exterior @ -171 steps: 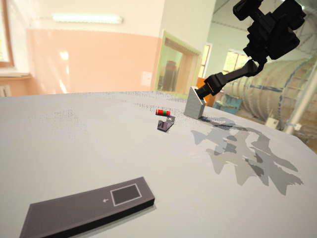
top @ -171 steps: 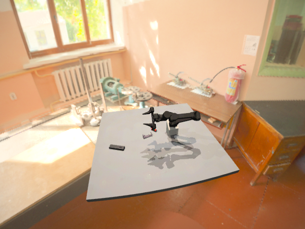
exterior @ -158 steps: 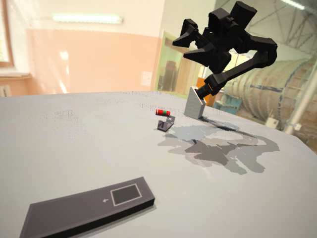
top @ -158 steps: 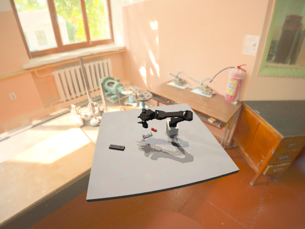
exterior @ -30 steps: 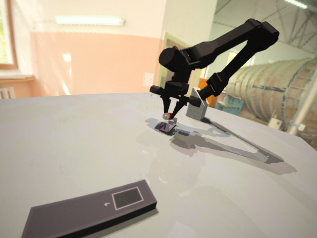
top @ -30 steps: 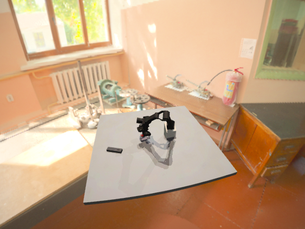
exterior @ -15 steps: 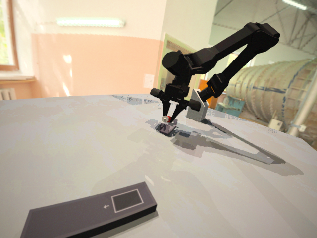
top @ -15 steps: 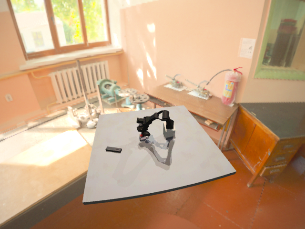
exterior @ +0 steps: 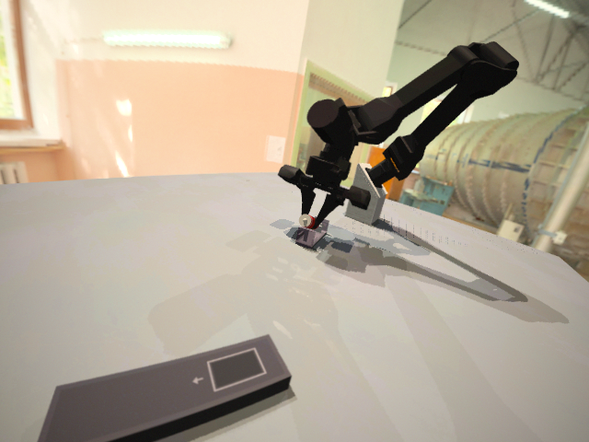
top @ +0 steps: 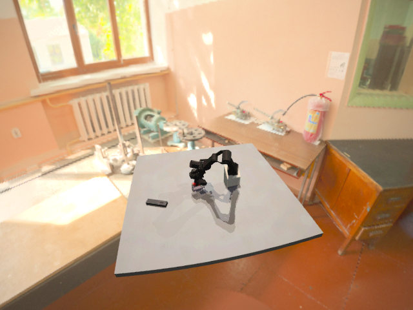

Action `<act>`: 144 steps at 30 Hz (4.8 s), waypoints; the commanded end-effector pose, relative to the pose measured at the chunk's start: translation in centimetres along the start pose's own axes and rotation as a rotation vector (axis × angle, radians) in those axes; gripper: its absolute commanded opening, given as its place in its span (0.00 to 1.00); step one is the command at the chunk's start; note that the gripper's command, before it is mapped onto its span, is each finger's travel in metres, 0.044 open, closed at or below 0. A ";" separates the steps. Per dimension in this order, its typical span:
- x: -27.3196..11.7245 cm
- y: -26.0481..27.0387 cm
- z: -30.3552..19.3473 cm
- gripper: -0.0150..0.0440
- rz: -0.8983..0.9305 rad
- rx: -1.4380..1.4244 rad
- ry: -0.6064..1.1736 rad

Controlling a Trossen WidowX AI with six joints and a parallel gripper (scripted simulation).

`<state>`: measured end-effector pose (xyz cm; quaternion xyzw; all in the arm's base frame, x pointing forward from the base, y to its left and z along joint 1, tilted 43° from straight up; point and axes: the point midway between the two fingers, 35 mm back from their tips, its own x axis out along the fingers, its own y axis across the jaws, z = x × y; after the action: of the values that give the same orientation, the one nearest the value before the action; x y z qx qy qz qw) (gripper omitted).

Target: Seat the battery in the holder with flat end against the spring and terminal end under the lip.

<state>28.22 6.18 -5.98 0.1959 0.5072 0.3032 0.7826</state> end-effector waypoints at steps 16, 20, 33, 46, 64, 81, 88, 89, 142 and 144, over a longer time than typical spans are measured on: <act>0.3 0.4 -0.9 0.40 -0.008 0.017 -0.086; 0.3 0.6 -1.0 0.40 -0.010 0.019 -0.105; 0.2 0.7 -1.5 0.40 -0.012 0.021 -0.125; -0.1 0.7 -2.7 0.40 -0.015 0.022 -0.125; -0.2 0.5 -3.1 0.40 -0.029 0.019 -0.102; 0.5 -0.1 -2.6 0.40 -0.042 0.022 -0.015; 0.8 -0.2 -2.5 0.40 -0.043 0.013 0.024; 0.8 -0.2 -2.5 0.40 -0.042 0.012 0.030; 1.4 0.7 -2.2 0.40 -0.042 -0.021 0.366; 1.4 0.7 -2.2 0.40 -0.043 -0.022 0.379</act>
<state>27.21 7.35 -6.98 0.1198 0.6306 0.3201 0.6968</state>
